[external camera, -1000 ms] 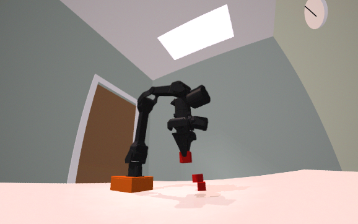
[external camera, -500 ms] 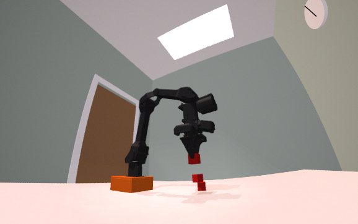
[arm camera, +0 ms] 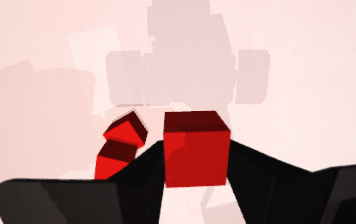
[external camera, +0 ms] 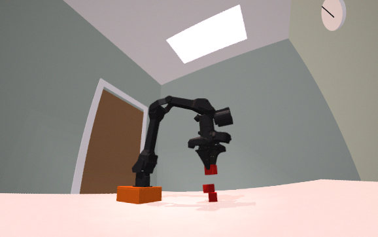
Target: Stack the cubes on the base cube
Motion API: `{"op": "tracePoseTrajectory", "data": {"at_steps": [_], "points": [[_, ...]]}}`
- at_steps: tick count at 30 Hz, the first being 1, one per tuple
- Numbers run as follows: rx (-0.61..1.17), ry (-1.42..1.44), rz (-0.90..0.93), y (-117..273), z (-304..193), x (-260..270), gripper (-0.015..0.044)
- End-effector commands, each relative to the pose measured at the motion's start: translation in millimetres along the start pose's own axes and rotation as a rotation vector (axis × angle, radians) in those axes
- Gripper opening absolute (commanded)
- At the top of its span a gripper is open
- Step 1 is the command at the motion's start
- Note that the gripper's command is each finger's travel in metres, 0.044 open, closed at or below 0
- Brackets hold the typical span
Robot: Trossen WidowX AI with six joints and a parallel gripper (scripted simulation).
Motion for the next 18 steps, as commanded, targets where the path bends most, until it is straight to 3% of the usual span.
{"op": "tracePoseTrajectory", "data": {"at_steps": [1,18], "points": [[0.0,-0.046,-0.002,-1.1,-1.2,10.1,0.0105],[0.001,-0.26,0.002,-4.3,-12.2,60.8,0.0105]]}}
Point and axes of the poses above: the point midway between the two fingers, 35 mm back from their tips, its own y axis back along the fingers, its own x axis across the jaws, z = x × y, the point moved 1 cm from there along y, back along the fingers, and after that the axes turned 6 degrees about y, right-handed, at the moved point
